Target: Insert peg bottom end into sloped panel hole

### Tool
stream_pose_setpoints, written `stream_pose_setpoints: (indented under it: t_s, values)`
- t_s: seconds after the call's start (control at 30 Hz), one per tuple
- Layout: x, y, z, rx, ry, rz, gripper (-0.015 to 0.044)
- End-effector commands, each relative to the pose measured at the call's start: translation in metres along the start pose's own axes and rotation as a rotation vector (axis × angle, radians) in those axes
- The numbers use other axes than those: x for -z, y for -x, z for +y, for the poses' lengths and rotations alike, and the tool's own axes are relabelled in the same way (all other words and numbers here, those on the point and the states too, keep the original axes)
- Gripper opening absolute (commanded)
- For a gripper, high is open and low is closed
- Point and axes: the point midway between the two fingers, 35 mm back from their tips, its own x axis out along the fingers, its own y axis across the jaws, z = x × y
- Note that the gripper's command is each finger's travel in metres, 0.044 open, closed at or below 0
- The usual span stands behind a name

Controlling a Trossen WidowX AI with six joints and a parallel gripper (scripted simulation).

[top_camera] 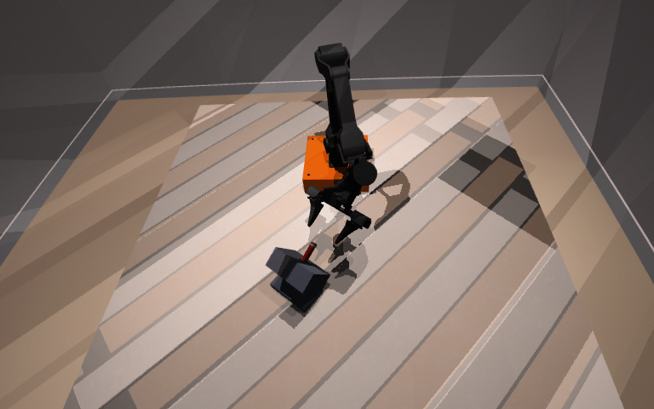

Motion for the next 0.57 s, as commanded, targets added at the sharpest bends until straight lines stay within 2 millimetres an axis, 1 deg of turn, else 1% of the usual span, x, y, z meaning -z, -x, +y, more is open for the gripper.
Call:
stream_pose_setpoints:
  t_s: [0.0, 0.53]
  values:
    - [0.000, 0.006, 0.000, 0.001, -0.002, -0.002, 0.0440]
    - [0.000, 0.026, 0.001, -0.001, -0.002, -0.005, 0.0440]
